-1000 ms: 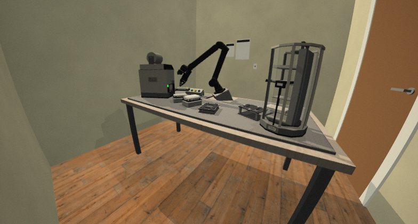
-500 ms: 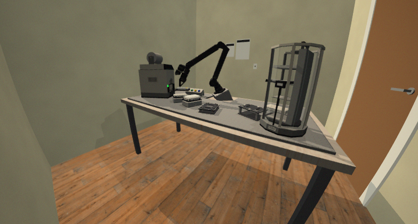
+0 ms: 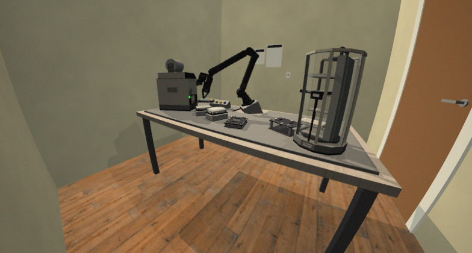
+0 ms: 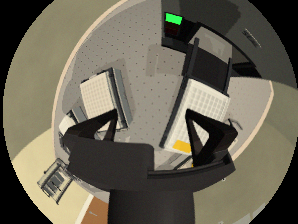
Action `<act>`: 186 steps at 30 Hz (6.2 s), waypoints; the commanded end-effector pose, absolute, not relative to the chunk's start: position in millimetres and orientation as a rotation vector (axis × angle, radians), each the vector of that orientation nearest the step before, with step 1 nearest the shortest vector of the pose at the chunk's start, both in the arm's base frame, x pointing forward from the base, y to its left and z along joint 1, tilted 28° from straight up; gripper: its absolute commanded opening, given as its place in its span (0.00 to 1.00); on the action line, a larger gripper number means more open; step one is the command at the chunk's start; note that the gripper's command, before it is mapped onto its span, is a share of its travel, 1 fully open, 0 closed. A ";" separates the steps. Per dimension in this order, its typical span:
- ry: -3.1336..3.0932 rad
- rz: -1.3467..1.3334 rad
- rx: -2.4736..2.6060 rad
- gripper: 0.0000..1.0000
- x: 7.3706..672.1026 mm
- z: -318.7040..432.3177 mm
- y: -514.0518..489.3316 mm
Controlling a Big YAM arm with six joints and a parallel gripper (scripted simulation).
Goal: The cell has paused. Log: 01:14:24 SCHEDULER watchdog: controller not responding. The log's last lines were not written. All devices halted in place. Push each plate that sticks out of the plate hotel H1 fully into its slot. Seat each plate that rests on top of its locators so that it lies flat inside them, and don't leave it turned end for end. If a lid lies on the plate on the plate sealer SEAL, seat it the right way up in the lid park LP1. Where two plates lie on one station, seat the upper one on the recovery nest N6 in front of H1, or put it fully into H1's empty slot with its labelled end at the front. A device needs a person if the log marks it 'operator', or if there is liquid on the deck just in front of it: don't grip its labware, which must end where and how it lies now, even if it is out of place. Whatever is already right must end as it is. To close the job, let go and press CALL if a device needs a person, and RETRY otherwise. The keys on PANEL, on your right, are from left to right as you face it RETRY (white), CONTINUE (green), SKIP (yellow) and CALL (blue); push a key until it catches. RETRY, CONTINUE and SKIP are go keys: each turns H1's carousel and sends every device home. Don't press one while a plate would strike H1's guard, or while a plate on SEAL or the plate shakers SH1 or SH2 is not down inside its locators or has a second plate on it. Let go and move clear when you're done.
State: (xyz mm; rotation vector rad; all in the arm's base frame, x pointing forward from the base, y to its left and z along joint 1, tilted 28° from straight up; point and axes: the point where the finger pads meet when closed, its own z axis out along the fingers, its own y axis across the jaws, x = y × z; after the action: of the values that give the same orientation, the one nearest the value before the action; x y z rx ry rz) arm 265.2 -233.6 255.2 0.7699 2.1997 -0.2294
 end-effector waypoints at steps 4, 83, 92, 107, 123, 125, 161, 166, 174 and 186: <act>2.208 -0.203 0.756 1.00 287.4 279.5 -216.1; 2.745 -0.347 -0.040 1.00 253.0 252.1 97.1; 2.716 -0.427 -0.195 1.00 224.4 267.5 118.0; 2.724 -0.434 -0.194 1.00 218.3 261.4 115.0; 2.664 -0.305 0.255 1.00 230.9 287.8 88.0; 2.654 -0.294 0.267 1.00 234.6 291.2 83.3; 2.538 -0.232 0.653 1.00 253.7 334.5 -17.0; 2.540 -0.247 0.623 1.00 252.5 340.8 -33.6; 2.538 -0.258 0.620 1.00 252.0 347.3 -53.4; 2.556 -0.279 0.616 1.00 255.2 353.5 -87.0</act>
State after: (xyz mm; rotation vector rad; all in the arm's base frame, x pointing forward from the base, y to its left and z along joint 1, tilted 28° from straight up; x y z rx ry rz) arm 242.3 -81.2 325.2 0.6705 2.6028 -0.2900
